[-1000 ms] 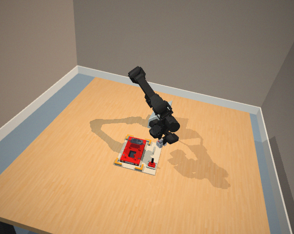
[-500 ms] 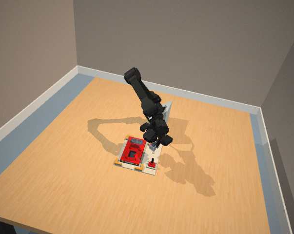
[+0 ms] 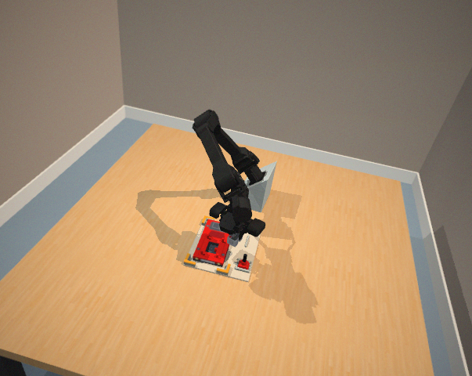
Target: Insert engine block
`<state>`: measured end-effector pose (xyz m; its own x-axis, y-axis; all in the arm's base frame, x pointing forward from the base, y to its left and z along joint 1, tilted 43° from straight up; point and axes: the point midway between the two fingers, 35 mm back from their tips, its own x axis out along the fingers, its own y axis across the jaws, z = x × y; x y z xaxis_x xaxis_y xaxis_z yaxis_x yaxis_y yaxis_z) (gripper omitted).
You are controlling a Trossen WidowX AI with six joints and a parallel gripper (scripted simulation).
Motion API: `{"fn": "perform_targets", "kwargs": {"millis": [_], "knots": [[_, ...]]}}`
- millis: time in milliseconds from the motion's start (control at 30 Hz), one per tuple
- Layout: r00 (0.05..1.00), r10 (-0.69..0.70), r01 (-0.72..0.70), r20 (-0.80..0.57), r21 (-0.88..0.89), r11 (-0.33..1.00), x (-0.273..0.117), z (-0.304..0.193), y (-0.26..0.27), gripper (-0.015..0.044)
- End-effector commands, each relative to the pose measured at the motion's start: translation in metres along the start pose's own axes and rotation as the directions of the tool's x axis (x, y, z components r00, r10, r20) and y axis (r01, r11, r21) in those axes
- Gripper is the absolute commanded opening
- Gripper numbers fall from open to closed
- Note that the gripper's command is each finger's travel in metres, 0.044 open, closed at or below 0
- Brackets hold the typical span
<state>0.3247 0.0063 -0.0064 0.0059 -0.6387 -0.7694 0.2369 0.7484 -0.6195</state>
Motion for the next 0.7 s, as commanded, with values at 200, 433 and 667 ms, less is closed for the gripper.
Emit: {"fn": "perform_targets", "kwargs": {"millis": [200, 433, 667], "knots": [[1.000, -0.016, 0.017, 0.010, -0.136, 0.991, 0.009, 0.015, -0.025, 0.0000], [0.999, -0.030, 0.032, 0.010, -0.225, 0.974, 0.015, 0.024, -0.044, 0.0000], [0.999, -0.047, 0.047, 0.008, -0.310, 0.950, 0.022, 0.031, -0.063, 0.0000]]}}
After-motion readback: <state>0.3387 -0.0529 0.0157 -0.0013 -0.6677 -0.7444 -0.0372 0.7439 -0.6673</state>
